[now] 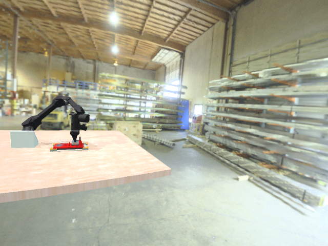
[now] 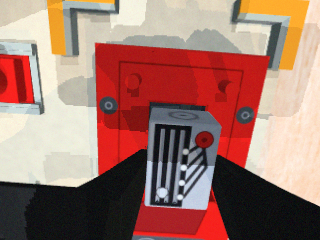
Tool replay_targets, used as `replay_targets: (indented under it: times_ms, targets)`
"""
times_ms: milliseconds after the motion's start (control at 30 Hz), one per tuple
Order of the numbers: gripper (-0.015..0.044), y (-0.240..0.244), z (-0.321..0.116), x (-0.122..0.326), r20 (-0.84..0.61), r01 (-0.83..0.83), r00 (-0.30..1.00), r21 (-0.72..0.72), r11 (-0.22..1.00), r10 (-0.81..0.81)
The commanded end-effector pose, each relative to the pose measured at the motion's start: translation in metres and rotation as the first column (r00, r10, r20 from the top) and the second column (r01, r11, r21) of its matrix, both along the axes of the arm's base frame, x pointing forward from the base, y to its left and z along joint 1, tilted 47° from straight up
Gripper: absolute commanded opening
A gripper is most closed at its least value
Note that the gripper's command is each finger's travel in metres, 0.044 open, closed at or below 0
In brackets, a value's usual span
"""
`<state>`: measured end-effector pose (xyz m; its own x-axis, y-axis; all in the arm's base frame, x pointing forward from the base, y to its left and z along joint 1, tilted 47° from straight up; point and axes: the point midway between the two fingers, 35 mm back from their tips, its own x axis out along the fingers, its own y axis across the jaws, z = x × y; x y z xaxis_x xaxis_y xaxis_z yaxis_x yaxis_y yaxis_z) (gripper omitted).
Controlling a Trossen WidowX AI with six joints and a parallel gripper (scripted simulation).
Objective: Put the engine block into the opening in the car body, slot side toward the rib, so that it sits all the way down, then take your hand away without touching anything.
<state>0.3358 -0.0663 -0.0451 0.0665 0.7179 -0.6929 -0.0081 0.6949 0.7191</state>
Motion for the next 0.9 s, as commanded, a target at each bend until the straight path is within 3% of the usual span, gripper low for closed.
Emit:
replay_targets:
  times_ms: [0,867]
  targets:
    - [0.0159,0.0013,-0.0010,-0.0005,-0.003,0.005,1.000,0.005,1.000,-0.005]
    - [0.0159,0.0050,-0.0046,-0.0002,-0.003,0.005,1.000,0.005,1.000,-0.005]
